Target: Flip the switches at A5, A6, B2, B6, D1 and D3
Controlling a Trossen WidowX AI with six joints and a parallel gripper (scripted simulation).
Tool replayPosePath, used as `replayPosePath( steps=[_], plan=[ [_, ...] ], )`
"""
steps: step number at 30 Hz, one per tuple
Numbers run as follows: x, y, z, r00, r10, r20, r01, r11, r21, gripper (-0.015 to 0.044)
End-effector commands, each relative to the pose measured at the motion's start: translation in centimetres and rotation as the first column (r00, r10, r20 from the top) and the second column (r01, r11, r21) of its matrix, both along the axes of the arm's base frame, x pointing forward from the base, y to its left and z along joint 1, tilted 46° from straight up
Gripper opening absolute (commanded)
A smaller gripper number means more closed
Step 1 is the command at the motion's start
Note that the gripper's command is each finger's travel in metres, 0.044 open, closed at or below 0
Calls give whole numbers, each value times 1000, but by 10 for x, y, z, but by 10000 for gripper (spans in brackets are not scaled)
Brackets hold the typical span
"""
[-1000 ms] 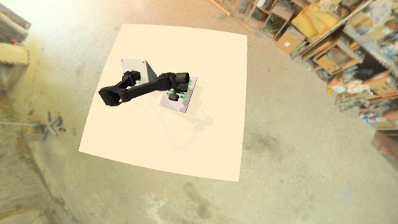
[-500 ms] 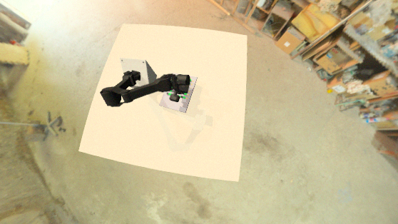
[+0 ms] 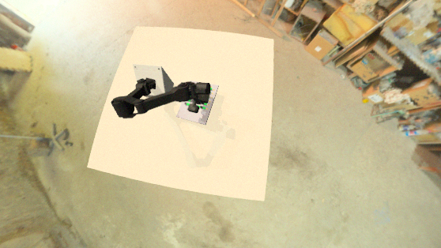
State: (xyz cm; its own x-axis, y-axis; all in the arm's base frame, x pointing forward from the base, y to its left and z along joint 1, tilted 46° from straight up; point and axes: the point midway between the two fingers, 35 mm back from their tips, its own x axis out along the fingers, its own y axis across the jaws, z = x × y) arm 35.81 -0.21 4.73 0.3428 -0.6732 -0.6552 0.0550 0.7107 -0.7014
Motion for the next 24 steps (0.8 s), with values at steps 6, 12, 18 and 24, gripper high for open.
replayPosePath(
  steps=[6,12,18,24],
  plan=[
    [0,0,-1,1000,3,-2,-3,1000,1,0],
    [1,-1,-2,1000,3,-2,-3,1000,1,0],
    [1,-1,-2,1000,3,-2,-3,1000,1,0],
    [1,-2,-3,1000,3,-2,-3,1000,0,0]
  ],
)
